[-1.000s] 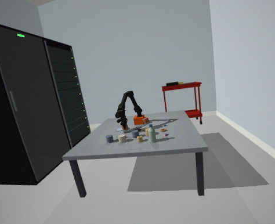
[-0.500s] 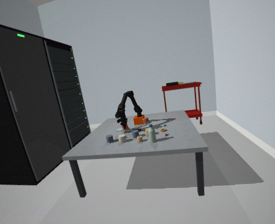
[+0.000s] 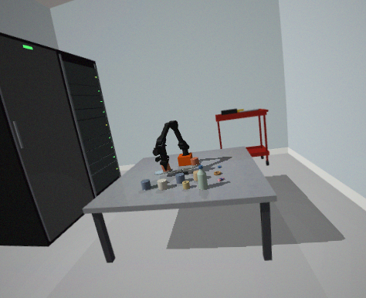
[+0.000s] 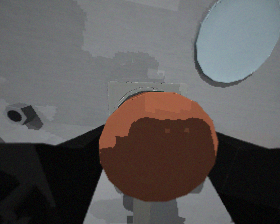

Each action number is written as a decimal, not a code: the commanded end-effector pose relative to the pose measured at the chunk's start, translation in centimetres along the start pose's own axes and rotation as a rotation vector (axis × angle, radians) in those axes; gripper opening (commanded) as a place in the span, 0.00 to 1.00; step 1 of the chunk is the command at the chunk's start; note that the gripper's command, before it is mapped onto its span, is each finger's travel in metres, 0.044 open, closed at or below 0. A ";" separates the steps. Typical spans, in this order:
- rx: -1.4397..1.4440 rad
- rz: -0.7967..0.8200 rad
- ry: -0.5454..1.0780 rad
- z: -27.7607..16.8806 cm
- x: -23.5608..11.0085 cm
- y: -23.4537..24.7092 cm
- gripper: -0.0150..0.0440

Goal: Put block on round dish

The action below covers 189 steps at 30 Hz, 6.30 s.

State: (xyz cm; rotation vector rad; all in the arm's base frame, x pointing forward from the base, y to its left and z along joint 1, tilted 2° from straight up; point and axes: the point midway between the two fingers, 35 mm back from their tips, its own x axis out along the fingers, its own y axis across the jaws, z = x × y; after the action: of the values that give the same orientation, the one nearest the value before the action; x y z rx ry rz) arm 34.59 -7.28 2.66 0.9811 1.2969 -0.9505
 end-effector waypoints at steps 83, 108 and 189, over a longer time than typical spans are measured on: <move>0.005 0.017 -0.012 -0.1 -11.5 -0.2 0.25; 0.000 0.000 0.002 -0.2 -10.7 -0.3 0.25; 0.004 -0.003 -0.023 12.0 1.4 -21.8 0.25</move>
State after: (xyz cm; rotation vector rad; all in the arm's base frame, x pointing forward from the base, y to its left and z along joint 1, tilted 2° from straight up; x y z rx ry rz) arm 17.85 -25.67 2.25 0.9639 1.2662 -0.9719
